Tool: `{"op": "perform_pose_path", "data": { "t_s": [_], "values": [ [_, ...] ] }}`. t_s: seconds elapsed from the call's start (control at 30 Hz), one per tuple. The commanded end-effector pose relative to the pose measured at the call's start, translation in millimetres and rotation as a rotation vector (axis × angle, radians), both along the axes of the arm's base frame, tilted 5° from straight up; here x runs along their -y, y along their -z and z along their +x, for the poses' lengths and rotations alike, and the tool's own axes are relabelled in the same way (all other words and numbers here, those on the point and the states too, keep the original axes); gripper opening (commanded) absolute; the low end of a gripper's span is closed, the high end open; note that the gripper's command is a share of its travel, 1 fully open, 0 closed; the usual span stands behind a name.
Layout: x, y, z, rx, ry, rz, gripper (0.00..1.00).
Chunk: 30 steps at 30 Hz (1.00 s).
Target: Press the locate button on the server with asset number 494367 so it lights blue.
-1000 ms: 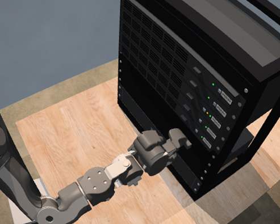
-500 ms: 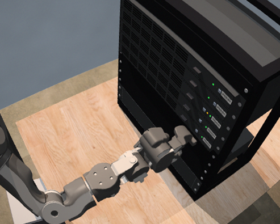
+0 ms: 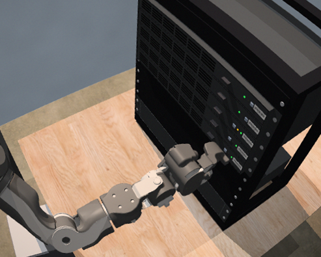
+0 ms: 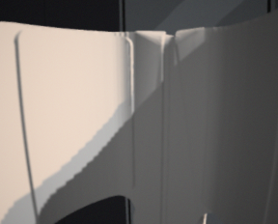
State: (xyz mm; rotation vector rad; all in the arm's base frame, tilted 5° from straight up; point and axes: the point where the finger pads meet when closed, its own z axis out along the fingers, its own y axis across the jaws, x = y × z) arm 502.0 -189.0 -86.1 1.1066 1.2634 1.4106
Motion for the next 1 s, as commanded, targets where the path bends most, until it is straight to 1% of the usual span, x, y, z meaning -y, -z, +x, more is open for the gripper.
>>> {"op": "perform_pose_path", "data": {
  "t_s": [0.0, 0.43, 0.97],
  "values": [
    [-1.8, -1.3, 1.0, 0.007, -0.006, -0.003, 0.0],
    [-2.6, -1.7, 5.7, 0.007, -0.006, -0.003, 0.0],
    [-2.8, -1.8, 6.8, 0.007, -0.006, -0.003, 0.0]
  ]
}}
